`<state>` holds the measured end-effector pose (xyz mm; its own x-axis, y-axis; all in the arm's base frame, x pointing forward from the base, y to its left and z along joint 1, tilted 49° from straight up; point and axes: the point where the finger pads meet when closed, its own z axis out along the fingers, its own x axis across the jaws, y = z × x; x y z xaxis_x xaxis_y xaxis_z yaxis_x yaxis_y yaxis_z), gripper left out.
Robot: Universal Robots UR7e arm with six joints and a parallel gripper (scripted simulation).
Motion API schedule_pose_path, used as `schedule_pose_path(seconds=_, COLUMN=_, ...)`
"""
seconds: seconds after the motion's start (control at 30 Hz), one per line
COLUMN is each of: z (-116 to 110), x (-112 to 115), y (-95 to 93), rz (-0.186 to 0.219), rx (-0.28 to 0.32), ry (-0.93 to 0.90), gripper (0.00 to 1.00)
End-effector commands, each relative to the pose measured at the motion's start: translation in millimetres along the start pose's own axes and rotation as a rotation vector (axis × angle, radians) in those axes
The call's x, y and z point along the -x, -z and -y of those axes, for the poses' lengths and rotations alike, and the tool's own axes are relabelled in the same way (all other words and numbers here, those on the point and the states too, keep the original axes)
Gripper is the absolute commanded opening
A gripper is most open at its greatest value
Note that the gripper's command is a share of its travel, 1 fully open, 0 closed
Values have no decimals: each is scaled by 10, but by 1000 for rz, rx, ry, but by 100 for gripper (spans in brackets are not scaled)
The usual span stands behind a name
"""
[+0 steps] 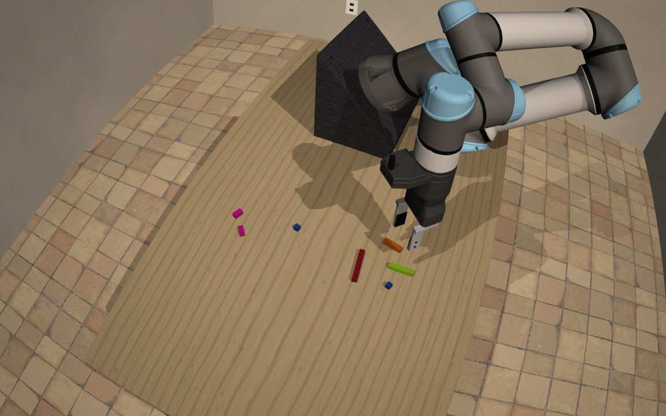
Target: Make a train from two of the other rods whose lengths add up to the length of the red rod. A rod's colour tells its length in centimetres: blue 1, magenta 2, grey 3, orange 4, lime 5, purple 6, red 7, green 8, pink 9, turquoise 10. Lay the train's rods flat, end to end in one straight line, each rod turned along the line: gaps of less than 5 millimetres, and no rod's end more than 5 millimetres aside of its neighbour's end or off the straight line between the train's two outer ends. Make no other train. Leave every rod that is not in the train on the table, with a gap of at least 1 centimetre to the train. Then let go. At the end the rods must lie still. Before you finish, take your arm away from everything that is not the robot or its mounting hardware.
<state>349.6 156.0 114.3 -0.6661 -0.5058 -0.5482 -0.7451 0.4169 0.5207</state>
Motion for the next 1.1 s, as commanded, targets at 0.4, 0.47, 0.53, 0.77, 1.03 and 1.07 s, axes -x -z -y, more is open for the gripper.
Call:
schedule_pose_path(seconds=0.4, z=-53, x=-83, y=-85, rz=6, rx=-13, ry=18, gripper=100)
schedule_pose_path(seconds=0.47, z=-53, x=-84, y=-85, rz=6, rx=-13, ry=18, gripper=100)
schedule_pose_path(seconds=0.53, z=-53, x=-84, y=-85, rz=6, rx=-13, ry=18, gripper=100)
schedule_pose_path(seconds=0.77, z=-53, x=-84, y=-85, rz=6, rx=-13, ry=18, gripper=100)
schedule_pose_path(seconds=1.03, z=-53, x=-84, y=-85, rz=6, rx=-13, ry=18, gripper=100)
schedule_pose_path(seconds=1.07, z=-53, x=-84, y=-85, rz=6, rx=-13, ry=18, gripper=100)
